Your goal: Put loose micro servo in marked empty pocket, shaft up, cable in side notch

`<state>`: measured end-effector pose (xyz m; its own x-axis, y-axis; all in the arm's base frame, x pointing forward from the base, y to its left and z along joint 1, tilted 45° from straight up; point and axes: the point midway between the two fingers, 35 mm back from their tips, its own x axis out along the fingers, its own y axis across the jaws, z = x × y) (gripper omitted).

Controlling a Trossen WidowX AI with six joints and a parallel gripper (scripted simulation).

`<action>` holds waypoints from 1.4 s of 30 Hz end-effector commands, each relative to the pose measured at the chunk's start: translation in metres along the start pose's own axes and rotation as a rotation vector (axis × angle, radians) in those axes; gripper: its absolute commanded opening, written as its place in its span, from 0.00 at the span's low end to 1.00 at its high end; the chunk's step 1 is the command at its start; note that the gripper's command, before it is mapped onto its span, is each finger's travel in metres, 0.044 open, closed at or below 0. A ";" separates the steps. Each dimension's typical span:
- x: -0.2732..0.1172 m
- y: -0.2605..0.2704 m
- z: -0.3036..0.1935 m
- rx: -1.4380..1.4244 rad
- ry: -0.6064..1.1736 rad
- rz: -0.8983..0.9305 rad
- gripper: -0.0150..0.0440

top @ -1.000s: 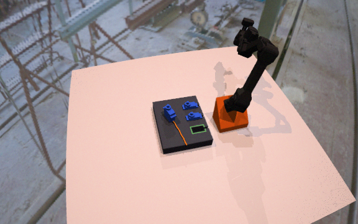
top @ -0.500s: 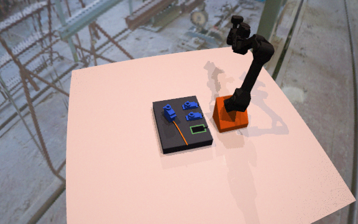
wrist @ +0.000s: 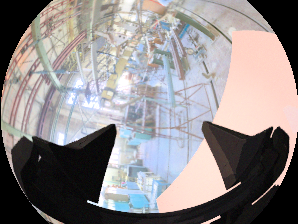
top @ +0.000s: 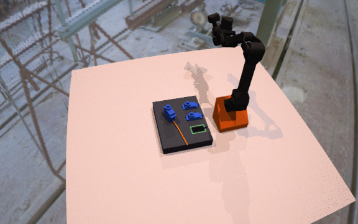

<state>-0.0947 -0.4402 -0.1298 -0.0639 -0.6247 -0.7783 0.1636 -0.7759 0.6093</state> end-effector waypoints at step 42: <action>-0.205 -0.047 -0.348 -0.997 1.062 -0.475 1.00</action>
<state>0.2385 -0.2704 -0.0650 0.3617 0.2601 -0.8953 0.9099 -0.3079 0.2781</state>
